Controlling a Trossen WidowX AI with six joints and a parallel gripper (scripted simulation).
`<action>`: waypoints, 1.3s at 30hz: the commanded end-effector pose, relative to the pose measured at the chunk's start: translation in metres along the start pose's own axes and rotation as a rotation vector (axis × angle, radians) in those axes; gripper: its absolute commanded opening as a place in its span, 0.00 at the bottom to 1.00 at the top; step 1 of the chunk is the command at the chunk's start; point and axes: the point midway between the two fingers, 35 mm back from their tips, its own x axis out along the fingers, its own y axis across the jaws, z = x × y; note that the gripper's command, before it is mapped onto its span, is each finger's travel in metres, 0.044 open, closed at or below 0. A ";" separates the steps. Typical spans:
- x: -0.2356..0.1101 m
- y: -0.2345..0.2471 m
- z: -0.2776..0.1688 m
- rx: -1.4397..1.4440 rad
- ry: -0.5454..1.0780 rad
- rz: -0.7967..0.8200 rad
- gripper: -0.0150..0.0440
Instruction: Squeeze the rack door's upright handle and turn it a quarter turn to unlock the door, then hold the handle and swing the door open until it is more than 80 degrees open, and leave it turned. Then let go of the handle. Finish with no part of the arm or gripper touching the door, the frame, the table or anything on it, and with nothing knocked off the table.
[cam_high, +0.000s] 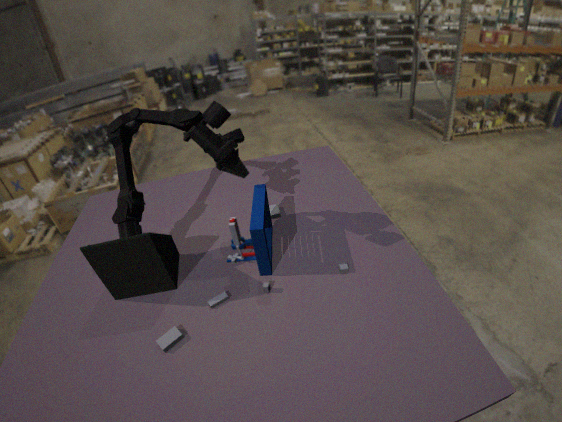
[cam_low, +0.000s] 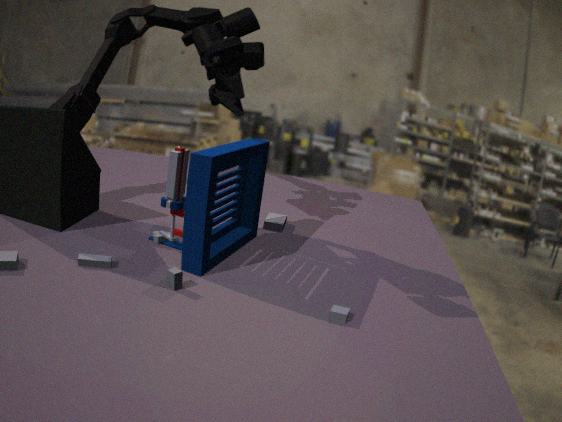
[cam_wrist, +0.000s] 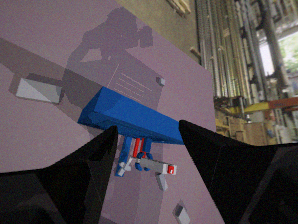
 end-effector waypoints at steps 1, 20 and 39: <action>0.009 -0.009 -0.008 0.023 0.072 0.030 0.75; 0.037 -0.046 -0.060 0.218 0.405 0.225 0.75; 0.046 -0.072 -0.102 0.481 0.626 0.474 0.75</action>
